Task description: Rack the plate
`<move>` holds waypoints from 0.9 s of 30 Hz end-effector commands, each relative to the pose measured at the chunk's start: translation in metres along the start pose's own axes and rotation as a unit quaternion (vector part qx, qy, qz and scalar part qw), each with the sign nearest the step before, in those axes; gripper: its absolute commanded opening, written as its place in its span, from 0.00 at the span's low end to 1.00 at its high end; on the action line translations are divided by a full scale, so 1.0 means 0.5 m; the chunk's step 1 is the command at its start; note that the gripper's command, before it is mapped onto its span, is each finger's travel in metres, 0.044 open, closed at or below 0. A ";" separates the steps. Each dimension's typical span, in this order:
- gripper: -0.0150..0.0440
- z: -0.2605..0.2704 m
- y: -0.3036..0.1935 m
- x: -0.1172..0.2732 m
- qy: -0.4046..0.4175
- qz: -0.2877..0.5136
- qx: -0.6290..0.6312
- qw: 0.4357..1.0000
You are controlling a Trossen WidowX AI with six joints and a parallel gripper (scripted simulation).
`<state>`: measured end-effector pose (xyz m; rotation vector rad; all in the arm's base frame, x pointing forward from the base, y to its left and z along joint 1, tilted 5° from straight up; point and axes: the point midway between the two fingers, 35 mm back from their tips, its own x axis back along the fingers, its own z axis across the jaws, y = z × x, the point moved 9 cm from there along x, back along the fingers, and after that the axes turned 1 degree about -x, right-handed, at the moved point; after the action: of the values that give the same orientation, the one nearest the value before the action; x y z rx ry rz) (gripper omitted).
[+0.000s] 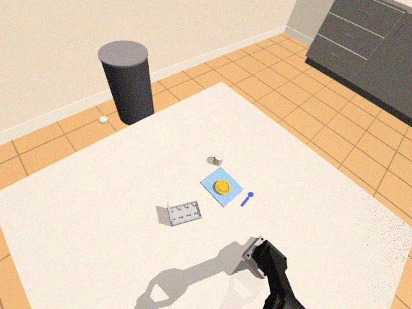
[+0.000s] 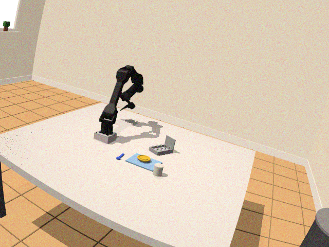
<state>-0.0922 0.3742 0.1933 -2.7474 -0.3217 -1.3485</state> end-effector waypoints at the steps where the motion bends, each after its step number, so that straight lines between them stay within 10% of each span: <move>1: 0.93 0.003 0.000 0.003 0.001 0.002 0.002 1.000; 27: 0.93 0.410 0.287 0.368 0.211 0.081 0.333 0.915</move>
<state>0.1625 0.3278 0.2117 -1.9951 -0.3363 -1.3802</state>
